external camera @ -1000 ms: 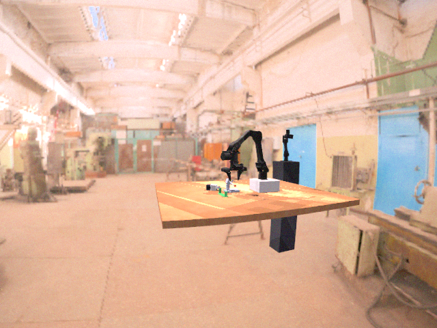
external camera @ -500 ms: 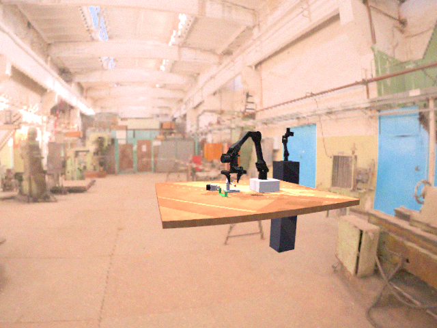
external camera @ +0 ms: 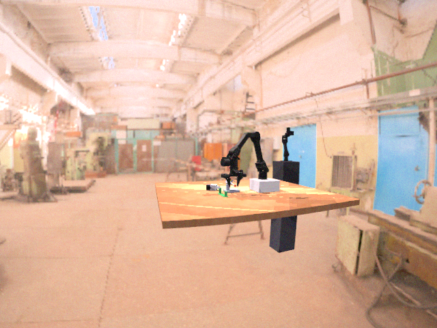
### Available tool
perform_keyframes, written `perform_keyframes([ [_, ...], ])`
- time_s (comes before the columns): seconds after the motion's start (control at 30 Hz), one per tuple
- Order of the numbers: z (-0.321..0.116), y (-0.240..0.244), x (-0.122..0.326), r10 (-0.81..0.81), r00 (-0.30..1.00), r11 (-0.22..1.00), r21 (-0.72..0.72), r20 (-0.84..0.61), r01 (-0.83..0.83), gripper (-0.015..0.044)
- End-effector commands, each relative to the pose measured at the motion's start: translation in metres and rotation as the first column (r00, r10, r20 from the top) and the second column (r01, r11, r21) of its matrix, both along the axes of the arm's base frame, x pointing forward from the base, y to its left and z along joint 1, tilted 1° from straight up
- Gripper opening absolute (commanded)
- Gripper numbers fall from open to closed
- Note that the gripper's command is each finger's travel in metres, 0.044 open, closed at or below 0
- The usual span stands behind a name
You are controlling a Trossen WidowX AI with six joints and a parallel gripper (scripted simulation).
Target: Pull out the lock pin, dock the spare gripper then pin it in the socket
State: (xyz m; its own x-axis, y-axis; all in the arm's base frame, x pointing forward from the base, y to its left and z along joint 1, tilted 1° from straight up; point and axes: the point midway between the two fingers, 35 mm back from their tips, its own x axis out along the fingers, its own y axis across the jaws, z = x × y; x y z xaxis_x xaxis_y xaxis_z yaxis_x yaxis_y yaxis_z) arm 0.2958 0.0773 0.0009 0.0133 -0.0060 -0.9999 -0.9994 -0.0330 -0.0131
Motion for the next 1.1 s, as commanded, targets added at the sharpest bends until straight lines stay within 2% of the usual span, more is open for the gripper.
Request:
perform_keyframes([
  [0.0,-0.0076,-0.0007,-0.0016,0.0,1.0,1.0,-0.005,-0.005,0.0,0.03],
  [0.27,-0.0131,-0.0007,-0.0022,0.0,1.0,1.0,-0.005,-0.005,0.0,0.03],
  [0.63,-0.0131,-0.0007,-0.0022,0.0,1.0,1.0,-0.005,-0.005,0.0,0.0011],
  [0.93,-0.0131,-0.0006,-0.0021,0.0,1.0,1.0,-0.002,-0.005,0.0,0.0],
  [1.07,-0.0104,0.0012,-0.002,-0.003,1.0,0.999,0.045,-0.01,0.003,0.0],
])
